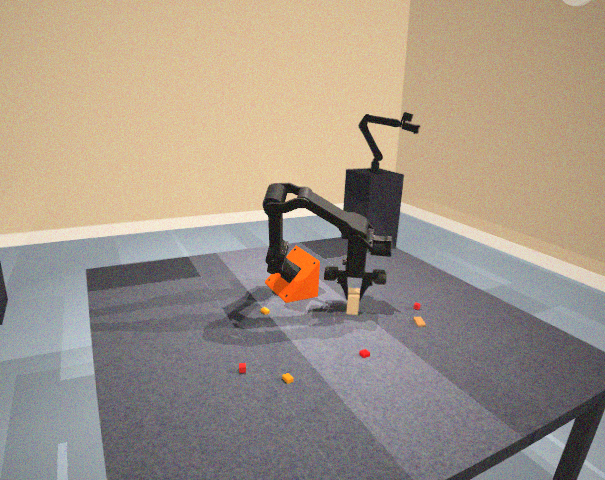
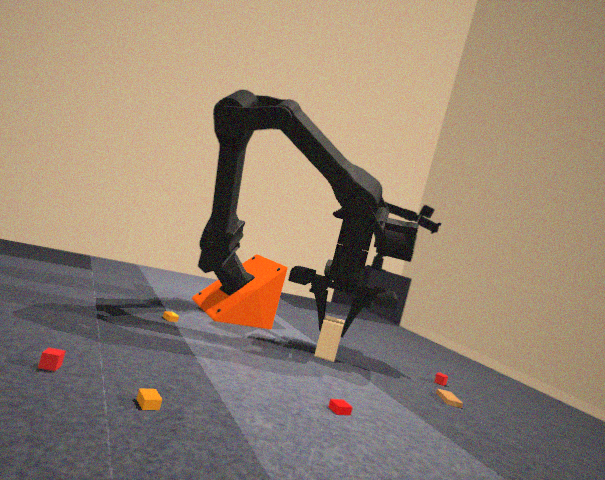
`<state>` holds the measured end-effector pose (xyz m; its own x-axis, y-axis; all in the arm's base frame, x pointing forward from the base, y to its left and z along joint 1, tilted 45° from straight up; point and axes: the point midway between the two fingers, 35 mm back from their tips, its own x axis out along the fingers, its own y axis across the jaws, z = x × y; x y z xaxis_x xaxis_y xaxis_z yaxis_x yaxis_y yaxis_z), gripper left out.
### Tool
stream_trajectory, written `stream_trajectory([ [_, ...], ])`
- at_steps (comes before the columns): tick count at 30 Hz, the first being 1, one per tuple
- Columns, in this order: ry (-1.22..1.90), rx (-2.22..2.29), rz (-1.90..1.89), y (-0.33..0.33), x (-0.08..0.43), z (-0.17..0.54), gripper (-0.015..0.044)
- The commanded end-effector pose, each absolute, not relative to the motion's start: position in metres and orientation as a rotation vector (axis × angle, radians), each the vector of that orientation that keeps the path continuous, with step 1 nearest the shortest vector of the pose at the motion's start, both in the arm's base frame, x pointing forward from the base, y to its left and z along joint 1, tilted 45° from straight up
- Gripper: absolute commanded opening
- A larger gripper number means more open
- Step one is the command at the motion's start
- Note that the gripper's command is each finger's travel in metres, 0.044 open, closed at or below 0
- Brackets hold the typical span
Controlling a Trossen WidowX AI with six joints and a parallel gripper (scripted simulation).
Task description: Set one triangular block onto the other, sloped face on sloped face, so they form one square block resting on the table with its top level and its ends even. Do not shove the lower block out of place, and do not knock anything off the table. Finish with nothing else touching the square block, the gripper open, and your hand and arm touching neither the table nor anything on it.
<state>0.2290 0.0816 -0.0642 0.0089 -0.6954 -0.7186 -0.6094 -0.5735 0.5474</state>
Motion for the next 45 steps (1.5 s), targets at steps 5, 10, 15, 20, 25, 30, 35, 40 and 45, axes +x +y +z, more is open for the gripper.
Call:
stream_trajectory([
  [5, -1.402, 2.173, -1.629, 0.0812, 0.2294, -0.0644, 0.0],
  [10, -1.402, 2.173, -1.629, 0.081, 0.2292, -0.0648, 0.0],
  [15, -1.403, 2.173, -1.63, 0.0806, 0.229, -0.0654, 0.0],
  [20, -1.404, 2.173, -1.63, 0.0802, 0.2287, -0.0661, 0.0],
  [25, -1.41, 2.173, -1.633, 0.0806, 0.2284, -0.0657, 0.0],
  [30, -1.403, 2.175, -1.63, 0.0804, 0.2289, -0.0656, 0.0],
  [35, -1.41, 2.173, -1.632, 0.0805, 0.2284, -0.0658, 0.0131],
  [40, -1.41, 2.173, -1.632, 0.0805, 0.2284, -0.0658, 0.0263],
  [45, -1.41, 2.173, -1.632, 0.0805, 0.2284, -0.0658, 0.0394],
])
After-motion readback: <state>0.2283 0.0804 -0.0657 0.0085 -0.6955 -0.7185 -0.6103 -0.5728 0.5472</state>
